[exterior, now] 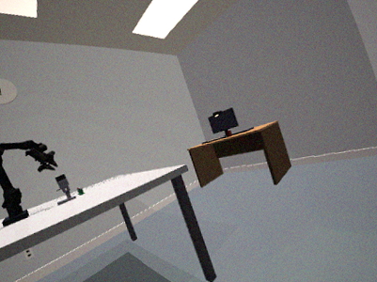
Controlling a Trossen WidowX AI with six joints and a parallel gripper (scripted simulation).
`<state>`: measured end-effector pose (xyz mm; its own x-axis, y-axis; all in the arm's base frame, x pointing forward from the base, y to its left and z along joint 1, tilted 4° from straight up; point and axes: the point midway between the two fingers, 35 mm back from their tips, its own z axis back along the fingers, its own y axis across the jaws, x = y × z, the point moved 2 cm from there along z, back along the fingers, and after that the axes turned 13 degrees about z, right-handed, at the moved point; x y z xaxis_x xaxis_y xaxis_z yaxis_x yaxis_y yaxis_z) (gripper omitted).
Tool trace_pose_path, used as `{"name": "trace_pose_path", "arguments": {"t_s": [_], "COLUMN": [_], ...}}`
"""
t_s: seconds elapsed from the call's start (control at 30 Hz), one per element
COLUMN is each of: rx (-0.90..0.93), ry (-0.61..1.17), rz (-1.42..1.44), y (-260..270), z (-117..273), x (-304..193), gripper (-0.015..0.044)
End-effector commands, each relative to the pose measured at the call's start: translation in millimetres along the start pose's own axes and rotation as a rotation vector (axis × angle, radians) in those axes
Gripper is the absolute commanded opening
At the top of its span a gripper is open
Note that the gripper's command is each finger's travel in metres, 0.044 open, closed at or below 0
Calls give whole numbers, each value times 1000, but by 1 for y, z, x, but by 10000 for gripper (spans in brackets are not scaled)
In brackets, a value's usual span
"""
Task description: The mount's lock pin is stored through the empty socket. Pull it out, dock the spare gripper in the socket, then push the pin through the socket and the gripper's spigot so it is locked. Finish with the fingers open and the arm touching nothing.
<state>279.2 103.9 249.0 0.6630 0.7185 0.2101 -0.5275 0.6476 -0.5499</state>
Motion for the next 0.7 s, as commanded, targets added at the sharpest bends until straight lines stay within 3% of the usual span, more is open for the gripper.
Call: {"name": "trace_pose_path", "arguments": {"t_s": [0.0,0.4,0.67], "rx": [88,518,547], "ry": [113,254,253], "rz": [259,930,963], "y": [-11,-38,-39], "z": [-27,-141,-148], "x": [18,38,37], "gripper": [180,180,180]}}
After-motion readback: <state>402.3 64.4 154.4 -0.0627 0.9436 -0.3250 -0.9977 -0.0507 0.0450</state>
